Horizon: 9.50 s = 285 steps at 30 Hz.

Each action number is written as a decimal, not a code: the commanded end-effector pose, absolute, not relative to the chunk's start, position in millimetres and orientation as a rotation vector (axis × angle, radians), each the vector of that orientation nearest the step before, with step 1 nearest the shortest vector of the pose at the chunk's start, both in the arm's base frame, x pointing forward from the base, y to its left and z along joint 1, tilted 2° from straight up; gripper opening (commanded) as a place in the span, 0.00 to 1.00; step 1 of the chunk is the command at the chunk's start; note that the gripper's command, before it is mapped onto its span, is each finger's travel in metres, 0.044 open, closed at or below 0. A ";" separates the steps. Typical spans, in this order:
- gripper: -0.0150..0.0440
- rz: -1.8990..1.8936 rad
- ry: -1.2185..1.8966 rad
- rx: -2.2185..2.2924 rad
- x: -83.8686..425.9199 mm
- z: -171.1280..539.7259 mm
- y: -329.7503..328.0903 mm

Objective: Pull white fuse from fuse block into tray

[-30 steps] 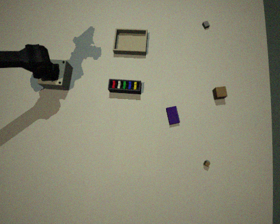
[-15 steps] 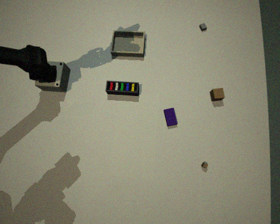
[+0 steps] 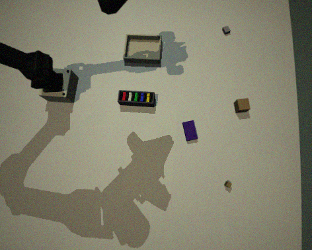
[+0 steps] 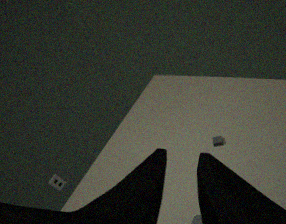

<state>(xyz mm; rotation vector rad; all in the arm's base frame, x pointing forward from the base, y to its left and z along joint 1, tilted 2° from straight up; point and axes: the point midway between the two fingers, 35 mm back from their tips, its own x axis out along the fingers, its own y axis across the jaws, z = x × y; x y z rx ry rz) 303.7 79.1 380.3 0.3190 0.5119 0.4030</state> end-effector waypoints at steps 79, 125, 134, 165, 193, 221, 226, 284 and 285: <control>0.38 1.089 1.261 -1.169 263.4 20.2 -51.9; 0.25 1.088 1.261 -1.163 263.8 17.7 -51.5; 0.25 1.088 1.261 -1.164 263.9 22.1 -51.4; 0.25 1.088 1.261 -1.167 263.6 37.2 -51.1; 0.25 1.089 1.261 -1.169 262.7 53.1 -50.7; 0.25 1.091 1.254 -1.165 291.8 73.0 9.2; 0.25 1.092 1.251 -1.163 299.8 72.9 35.9; 0.70 1.100 1.243 -1.158 306.9 32.8 145.2; 0.74 1.100 1.243 -1.158 306.9 32.8 145.2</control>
